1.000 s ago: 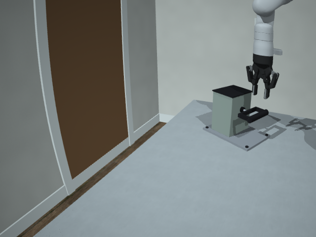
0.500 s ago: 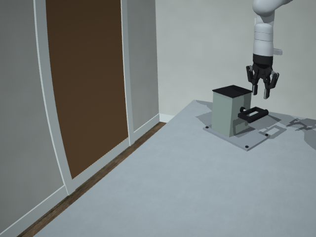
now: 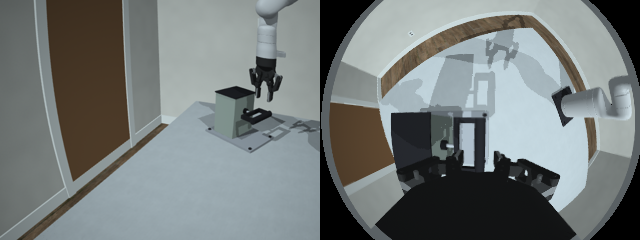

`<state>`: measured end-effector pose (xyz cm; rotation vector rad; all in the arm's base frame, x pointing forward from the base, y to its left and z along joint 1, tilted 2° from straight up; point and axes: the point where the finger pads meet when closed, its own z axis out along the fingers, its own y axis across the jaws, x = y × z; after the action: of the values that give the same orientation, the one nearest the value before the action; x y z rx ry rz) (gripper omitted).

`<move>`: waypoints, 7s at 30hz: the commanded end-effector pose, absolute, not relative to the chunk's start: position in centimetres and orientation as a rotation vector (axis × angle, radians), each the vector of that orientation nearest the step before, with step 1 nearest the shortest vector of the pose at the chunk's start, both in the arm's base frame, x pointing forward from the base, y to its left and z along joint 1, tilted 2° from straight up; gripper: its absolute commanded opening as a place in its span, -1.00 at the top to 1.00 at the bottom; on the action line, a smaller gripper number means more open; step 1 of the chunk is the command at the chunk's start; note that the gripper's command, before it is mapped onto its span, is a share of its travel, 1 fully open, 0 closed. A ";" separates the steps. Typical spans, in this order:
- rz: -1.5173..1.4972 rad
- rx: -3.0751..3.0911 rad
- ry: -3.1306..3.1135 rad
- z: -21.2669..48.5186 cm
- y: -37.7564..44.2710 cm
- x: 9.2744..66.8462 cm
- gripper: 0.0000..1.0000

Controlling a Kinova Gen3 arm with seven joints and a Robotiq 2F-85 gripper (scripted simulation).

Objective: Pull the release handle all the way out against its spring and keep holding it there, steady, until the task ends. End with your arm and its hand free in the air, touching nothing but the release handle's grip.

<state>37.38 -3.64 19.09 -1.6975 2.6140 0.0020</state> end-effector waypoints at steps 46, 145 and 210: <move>0.009 -1.699 2.606 14.6 -3.5 37.6 -0.01; 0.008 -1.698 2.605 14.7 -3.2 37.6 -0.01; 0.009 -1.699 2.606 13.9 -3.2 37.6 -0.01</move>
<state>37.46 -3.38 14.23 -1.7060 2.6059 0.0075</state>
